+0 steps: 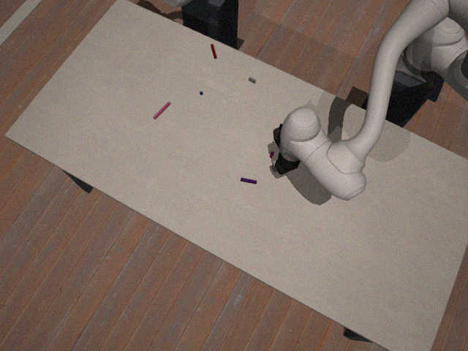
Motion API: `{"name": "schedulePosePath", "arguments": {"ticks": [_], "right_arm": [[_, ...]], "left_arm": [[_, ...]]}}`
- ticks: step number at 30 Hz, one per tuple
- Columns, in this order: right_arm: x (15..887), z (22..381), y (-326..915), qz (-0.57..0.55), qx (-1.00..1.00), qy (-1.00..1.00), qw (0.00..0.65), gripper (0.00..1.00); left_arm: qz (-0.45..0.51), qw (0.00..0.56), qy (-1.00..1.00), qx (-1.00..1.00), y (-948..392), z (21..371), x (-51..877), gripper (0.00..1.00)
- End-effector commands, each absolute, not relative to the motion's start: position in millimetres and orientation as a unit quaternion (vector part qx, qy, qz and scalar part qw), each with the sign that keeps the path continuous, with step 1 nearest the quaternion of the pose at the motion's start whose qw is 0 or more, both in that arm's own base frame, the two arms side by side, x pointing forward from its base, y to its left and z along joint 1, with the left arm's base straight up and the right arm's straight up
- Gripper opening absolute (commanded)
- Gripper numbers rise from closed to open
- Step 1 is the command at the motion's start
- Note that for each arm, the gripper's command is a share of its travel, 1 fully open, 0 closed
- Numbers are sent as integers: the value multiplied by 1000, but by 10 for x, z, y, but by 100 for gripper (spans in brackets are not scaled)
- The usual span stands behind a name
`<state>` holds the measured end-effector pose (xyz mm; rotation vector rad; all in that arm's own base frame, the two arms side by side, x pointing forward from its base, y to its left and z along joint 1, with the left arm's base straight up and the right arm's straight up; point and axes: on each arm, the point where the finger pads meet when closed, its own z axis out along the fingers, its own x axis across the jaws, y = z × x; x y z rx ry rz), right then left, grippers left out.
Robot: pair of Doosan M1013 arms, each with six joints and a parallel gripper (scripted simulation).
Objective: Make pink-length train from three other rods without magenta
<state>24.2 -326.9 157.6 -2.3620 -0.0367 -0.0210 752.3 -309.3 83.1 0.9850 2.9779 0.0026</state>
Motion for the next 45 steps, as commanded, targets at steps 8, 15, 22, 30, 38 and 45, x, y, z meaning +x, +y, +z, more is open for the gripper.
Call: {"name": "schedulePosePath", "arguments": {"ticks": [8, 15, 22, 30, 38, 45], "right_arm": [[253, 1588, -3238, -15, -924, -13, 382, 100], [253, 1588, -3238, -15, -924, -13, 382, 100], [253, 1588, -3238, -15, -924, -13, 382, 100], [253, 1588, -3238, -15, -924, -13, 382, 100], [253, 1588, -3238, -15, -924, -13, 382, 100], [253, 1588, -3238, -15, -924, -13, 382, 100]], "left_arm": [[-1, 2, 863, 506, -3026, 819, 7319, 100], [-1, 2, 800, 600, -2982, 818, 7240, 100], [-1, 3, 717, 697, -2928, 818, 7165, 100], [-1, 3, 619, 785, -2870, 817, 7104, 100], [0, 3, 499, 866, -2811, 815, 7057, 100], [0, 3, 395, 919, -2770, 813, 7033, 100]]}}
